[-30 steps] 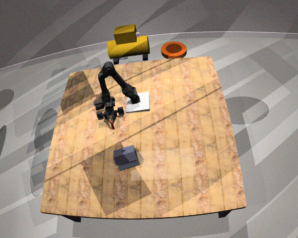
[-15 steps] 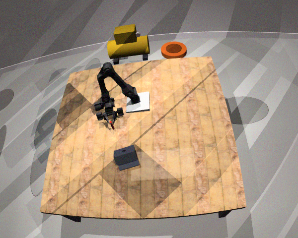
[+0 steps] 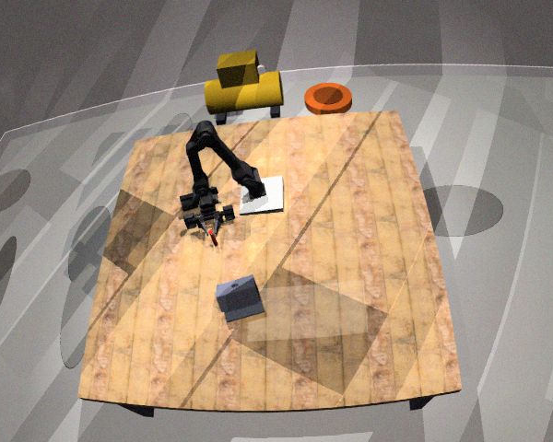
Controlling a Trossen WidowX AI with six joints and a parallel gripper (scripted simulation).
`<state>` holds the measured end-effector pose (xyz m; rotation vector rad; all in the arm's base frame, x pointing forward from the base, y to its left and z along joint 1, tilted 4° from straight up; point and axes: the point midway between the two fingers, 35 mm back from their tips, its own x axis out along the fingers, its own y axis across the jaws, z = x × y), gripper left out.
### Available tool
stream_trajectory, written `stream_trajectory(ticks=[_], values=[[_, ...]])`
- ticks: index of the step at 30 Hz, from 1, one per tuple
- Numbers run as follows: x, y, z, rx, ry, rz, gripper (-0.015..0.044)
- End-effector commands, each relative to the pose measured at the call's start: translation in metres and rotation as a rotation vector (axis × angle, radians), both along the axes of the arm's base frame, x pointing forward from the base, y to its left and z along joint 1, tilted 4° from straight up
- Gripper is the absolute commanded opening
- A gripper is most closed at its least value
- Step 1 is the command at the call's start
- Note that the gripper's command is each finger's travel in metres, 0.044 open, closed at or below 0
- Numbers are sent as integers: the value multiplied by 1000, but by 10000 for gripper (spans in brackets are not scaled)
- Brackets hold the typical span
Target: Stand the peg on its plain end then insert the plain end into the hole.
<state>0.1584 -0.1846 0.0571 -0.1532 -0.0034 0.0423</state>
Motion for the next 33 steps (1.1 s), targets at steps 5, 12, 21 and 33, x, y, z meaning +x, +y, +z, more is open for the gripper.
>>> stream_trajectory(ticks=[5,12,21,33], values=[[0,0,0,1,0,0,156],[0,0,0,1,0,0,340],[0,0,0,1,0,0,440],[2,-5,21,92,25,4,440]])
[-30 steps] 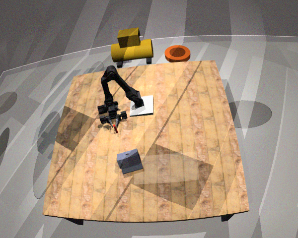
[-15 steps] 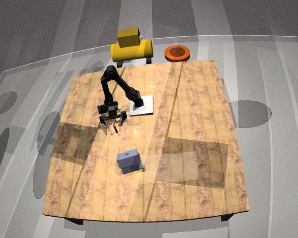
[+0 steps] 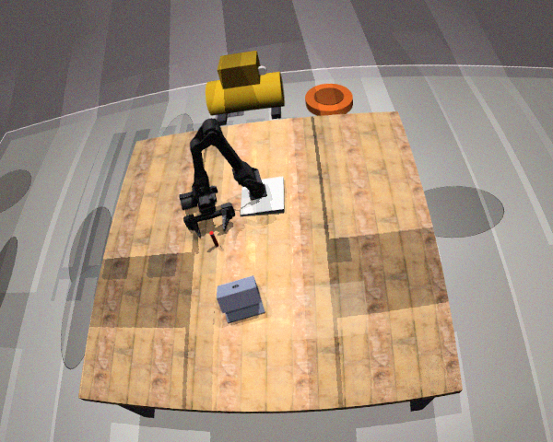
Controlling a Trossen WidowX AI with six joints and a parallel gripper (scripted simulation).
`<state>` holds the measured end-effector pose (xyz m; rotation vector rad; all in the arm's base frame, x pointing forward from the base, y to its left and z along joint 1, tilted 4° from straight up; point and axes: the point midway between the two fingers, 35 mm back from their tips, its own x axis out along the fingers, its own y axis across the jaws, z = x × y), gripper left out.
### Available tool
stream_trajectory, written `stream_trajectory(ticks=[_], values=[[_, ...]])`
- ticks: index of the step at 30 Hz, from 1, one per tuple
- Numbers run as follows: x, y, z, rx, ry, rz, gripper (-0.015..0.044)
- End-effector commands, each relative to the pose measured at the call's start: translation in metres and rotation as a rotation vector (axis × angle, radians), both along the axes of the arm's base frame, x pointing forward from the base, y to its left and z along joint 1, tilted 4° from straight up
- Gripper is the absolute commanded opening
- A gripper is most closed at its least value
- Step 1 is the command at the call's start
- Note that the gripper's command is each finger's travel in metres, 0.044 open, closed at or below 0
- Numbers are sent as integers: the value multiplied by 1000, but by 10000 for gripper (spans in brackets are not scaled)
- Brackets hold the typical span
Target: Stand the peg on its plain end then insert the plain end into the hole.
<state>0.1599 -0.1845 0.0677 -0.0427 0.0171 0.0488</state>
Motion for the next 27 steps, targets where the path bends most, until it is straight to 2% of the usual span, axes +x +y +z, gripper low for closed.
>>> stream_trajectory(ticks=[1,7,13,21,27], values=[[1,-8,20,-25,1,-2,440],[3,-13,81,-67,-8,-6,440],[2,7,144,-106,-22,-5,440],[3,10,151,-105,-23,-9,440],[13,-7,153,-41,-6,-64,440]])
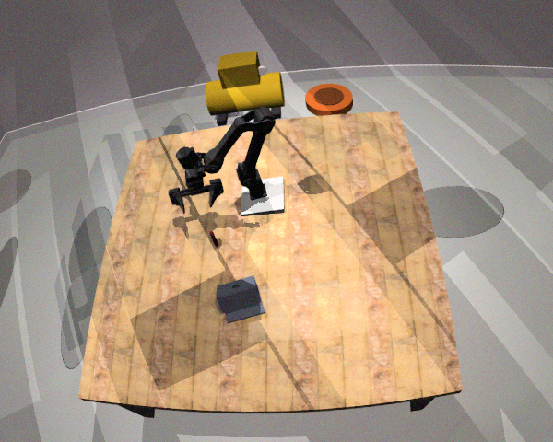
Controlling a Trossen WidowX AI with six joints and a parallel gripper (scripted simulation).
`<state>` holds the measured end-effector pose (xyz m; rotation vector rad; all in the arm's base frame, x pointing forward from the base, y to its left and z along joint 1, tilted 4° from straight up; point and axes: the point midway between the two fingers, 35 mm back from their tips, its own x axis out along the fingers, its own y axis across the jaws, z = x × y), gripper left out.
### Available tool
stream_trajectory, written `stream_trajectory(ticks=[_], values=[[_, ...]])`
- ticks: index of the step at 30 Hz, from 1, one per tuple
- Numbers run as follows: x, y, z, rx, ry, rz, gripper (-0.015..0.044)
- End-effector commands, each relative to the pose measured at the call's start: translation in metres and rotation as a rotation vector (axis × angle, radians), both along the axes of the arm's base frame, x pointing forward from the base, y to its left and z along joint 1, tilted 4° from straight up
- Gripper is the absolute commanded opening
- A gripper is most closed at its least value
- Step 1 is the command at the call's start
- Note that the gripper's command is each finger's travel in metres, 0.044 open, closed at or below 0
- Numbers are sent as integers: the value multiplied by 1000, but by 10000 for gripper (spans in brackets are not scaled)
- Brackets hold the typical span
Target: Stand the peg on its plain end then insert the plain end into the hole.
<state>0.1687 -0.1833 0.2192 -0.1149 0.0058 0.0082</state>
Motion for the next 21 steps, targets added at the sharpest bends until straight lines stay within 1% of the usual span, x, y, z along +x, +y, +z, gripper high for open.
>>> stream_trajectory(ticks=[1,11,21], values=[[7,-11,2,44,11,-35,440],[29,-38,-3,156,97,-134,440],[50,-53,-18,242,248,-214,440]])
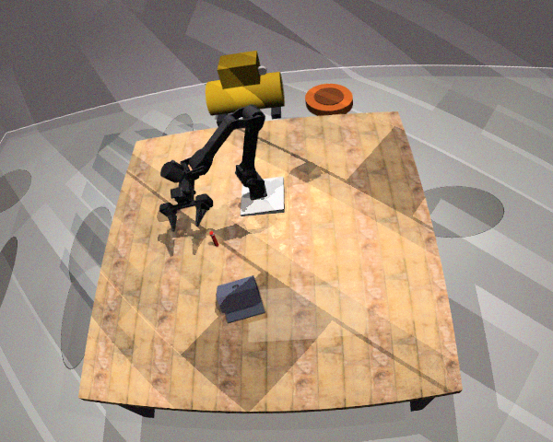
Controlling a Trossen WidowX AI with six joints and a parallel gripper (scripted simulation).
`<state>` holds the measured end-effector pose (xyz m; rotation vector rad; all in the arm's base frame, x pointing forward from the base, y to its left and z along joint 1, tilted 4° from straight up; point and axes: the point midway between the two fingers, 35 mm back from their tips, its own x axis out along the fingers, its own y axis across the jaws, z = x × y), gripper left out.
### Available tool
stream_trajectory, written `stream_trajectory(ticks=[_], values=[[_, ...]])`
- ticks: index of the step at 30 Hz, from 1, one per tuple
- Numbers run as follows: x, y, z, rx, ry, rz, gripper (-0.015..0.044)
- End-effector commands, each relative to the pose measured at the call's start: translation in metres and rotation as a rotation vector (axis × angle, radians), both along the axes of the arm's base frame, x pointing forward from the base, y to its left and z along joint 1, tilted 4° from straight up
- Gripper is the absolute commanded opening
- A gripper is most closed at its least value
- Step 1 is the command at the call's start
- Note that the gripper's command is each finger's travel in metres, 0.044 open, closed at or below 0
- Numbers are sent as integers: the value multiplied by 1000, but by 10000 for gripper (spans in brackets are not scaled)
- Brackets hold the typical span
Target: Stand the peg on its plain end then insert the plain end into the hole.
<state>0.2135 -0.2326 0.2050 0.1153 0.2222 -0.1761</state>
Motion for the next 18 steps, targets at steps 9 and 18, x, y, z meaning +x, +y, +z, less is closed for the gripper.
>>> stream_trajectory(ticks=[9,18], values=[[18,-7,-22,77,225,-50,440],[25,0,-40,111,443,-54,440]])
